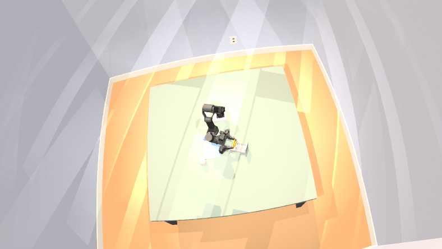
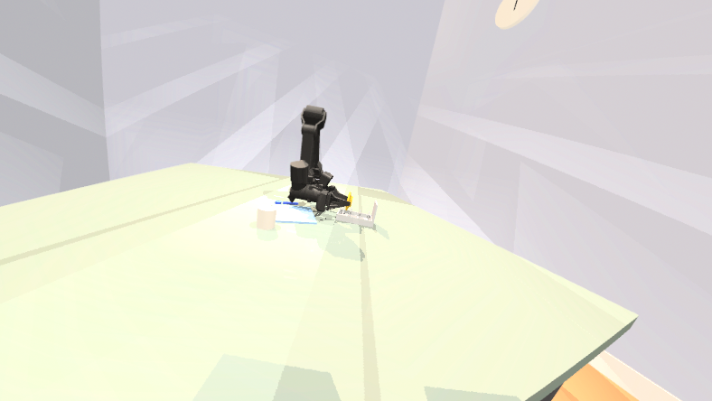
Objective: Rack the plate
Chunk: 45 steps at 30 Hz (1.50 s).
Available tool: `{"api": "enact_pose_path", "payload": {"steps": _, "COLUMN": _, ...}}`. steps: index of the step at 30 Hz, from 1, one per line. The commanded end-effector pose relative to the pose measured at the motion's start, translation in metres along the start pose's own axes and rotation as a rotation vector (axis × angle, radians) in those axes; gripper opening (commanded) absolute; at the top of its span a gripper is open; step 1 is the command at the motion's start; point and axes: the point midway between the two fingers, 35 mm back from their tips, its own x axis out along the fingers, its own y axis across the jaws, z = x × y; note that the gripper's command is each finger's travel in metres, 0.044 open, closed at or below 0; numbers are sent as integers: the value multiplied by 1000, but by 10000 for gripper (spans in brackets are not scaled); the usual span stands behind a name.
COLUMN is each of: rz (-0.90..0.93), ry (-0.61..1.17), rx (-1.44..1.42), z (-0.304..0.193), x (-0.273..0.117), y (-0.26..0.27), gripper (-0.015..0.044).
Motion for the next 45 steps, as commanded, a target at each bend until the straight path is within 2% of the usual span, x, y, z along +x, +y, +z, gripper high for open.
{"api": "enact_pose_path", "payload": {"steps": 1, "rz": -2, "ry": 1, "rx": 10, "z": -15, "x": 0, "y": 2, "gripper": 0}}
{"api": "enact_pose_path", "payload": {"steps": 16, "rz": 0, "ry": 1, "rx": 16, "z": -12, "x": 0, "y": 3, "gripper": 0}}
{"api": "enact_pose_path", "payload": {"steps": 31, "rz": 0, "ry": 1, "rx": 13, "z": -12, "x": 0, "y": 3, "gripper": 394}}
{"api": "enact_pose_path", "payload": {"steps": 40, "rz": 0, "ry": 1, "rx": 13, "z": -11, "x": 0, "y": 2, "gripper": 400}}
{"api": "enact_pose_path", "payload": {"steps": 45, "rz": 0, "ry": -1, "rx": 15, "z": 30, "x": 1, "y": -7, "gripper": 400}}
